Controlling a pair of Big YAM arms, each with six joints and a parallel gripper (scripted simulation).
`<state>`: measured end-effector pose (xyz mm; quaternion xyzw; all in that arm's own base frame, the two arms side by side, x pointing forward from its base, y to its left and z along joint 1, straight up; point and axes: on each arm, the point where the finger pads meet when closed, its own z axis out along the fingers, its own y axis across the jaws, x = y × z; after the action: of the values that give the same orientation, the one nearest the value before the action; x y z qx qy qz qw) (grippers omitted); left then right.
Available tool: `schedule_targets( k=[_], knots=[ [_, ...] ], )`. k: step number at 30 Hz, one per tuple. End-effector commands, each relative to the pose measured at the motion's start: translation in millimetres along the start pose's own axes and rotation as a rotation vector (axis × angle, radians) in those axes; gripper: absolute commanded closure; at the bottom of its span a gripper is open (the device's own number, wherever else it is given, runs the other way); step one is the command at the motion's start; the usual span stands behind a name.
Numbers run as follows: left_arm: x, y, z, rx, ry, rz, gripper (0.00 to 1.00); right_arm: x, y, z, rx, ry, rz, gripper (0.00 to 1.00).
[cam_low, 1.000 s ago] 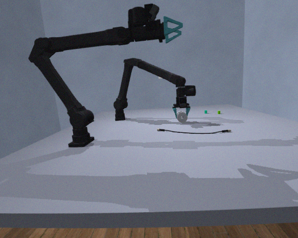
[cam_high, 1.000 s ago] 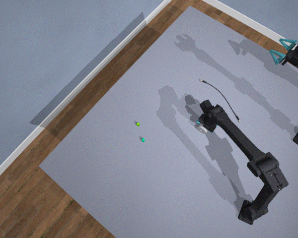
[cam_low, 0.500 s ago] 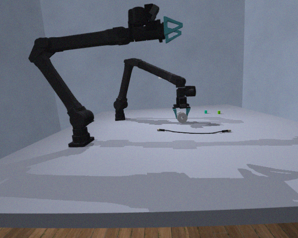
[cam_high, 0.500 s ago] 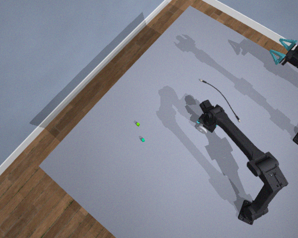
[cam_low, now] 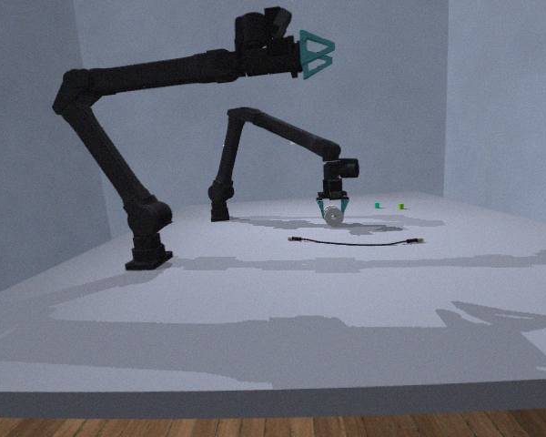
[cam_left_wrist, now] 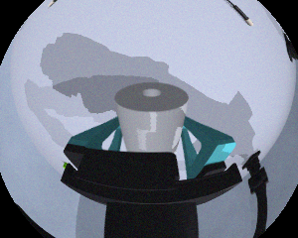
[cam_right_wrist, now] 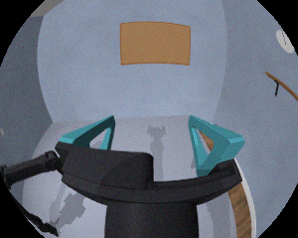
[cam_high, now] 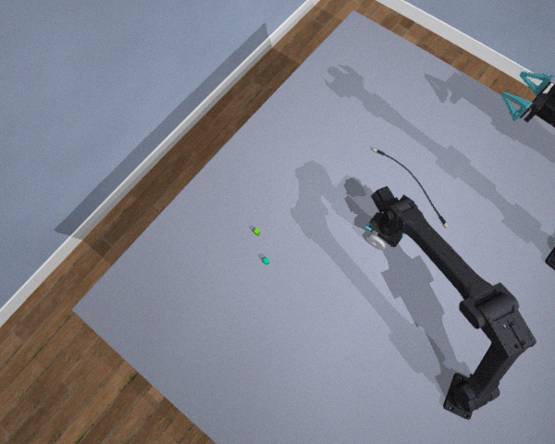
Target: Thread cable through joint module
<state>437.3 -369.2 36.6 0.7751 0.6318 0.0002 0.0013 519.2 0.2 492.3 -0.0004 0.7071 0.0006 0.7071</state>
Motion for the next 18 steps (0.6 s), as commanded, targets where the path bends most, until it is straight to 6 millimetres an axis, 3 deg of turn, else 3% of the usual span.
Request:
schedule_targets(
  k=[1,13,14,16,18],
  knots=[
    [-10.5,30.7,-46.2,-0.092,-0.046,0.003,0.30,-41.3,-3.7,1.7,0.008,-0.069,0.002,0.00],
    [-10.2,29.8,-45.3,-0.089,-0.045,0.003,0.30,-41.3,-3.7,1.7,0.008,-0.069,0.002,0.00],
    [-10.1,29.8,-45.2,-0.088,-0.044,0.003,0.04,-41.3,-3.7,1.7,0.008,-0.069,0.002,0.00],
    [-9.7,28.8,-39.2,-0.080,-0.041,0.001,0.04,-41.3,-3.7,1.7,0.008,-0.069,0.002,0.00],
    [-7.0,23.6,-17.4,-0.044,-0.021,0.001,0.04,-41.3,-3.7,1.7,0.008,-0.069,0.002,0.00]
  ],
)
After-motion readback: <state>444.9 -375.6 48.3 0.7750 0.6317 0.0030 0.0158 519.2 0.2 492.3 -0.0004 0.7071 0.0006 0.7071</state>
